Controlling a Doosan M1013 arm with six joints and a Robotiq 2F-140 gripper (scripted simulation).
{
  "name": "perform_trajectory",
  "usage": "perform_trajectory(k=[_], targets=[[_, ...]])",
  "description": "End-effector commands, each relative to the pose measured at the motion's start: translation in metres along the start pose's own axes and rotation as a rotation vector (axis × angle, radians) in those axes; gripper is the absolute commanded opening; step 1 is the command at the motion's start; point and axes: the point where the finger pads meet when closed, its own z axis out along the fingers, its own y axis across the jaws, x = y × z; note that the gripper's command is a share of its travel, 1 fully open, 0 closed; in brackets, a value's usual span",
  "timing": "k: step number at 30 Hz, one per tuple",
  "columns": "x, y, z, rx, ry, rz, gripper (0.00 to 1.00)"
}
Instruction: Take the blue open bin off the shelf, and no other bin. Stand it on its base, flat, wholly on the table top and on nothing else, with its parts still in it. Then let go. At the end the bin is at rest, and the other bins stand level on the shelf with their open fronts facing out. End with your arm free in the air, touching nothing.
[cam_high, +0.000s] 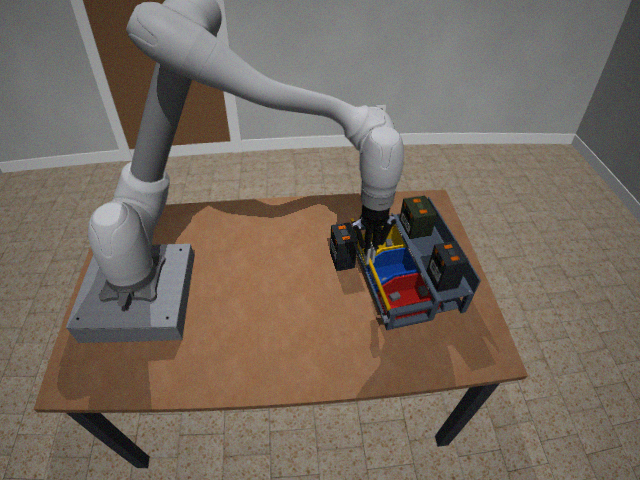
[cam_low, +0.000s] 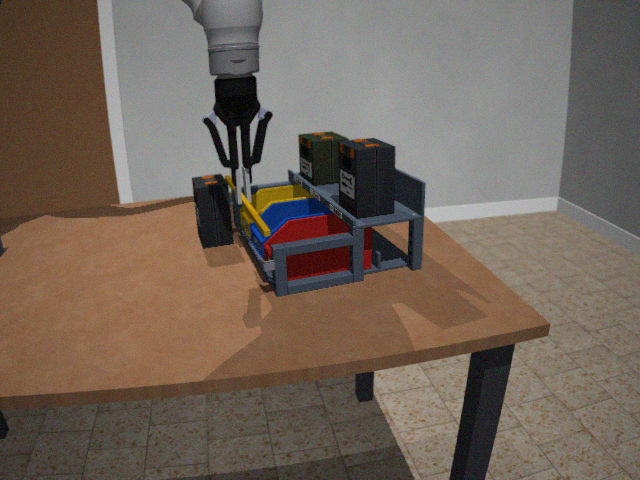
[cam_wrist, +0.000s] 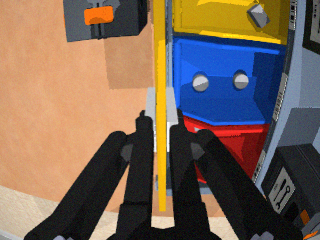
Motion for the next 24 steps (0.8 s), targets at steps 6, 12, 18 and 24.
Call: perform_trajectory(k=[6, 12, 18, 24], targets=[[0.0, 0.0, -0.029, 0.0, 0.001, 0.0, 0.0], [0.0, 0.0, -0.029, 0.0, 0.001, 0.0, 0.0], [0.0, 0.0, -0.064, 0.0, 0.001, 0.0, 0.0], [0.0, 0.0, -0.064, 0.0, 0.001, 0.0, 0.0]])
